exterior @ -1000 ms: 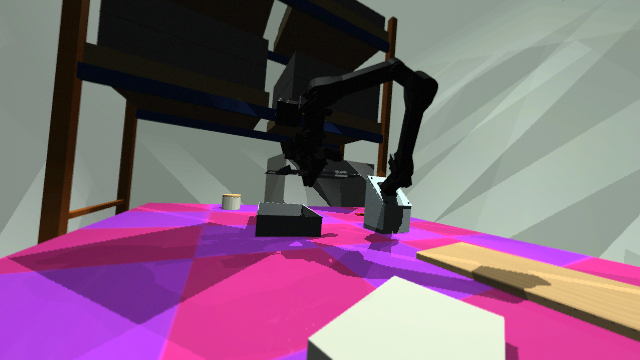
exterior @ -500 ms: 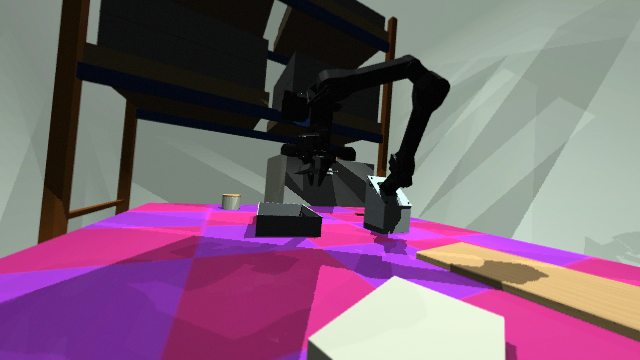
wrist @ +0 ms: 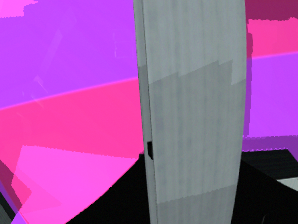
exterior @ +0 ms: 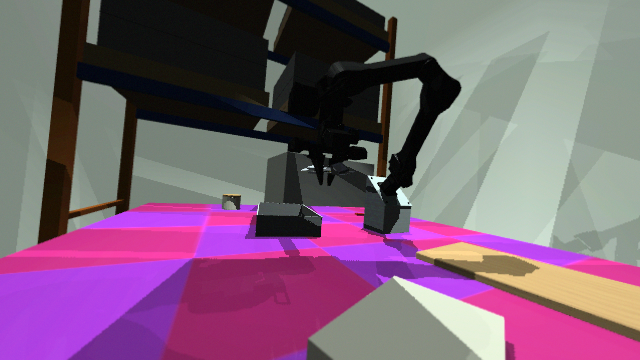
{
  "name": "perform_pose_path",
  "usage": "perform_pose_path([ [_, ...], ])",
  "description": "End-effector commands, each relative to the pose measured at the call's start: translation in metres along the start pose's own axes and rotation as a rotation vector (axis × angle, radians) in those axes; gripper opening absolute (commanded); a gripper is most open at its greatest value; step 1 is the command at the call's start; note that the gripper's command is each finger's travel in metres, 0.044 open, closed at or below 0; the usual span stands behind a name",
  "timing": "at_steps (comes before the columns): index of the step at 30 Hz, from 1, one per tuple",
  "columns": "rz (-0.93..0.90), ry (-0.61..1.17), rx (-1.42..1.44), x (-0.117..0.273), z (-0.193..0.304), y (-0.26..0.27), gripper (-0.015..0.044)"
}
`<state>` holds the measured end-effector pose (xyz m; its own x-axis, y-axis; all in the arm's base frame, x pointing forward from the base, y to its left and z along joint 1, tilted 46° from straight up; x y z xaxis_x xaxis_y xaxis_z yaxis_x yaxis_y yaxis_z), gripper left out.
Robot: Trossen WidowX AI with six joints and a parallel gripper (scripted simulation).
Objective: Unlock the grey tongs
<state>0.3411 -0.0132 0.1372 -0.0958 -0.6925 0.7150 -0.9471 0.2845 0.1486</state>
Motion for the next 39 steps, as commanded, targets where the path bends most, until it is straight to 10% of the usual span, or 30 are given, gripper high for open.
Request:
perform_pose_path([
  [1,0.006,-0.007,0.178,0.004,-0.012,0.005,-0.0150],
  [20,0.008,-0.027,0.915,0.009,-0.051,0.030,-0.0150],
  [39,-0.052,0.045,0.860,-0.009,-0.094,0.063,-0.0150],
])
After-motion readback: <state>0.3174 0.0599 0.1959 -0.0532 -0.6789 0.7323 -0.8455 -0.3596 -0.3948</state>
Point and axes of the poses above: the point midway between the two fingers, 35 mm back from their tips, its own x axis back along the fingers, its own y axis across the jaws, z = x × y, the point moved 4 cm from there along x, back along the fingers, and after that the axes turned 3 degrees about -x, right-handed, at the moved point
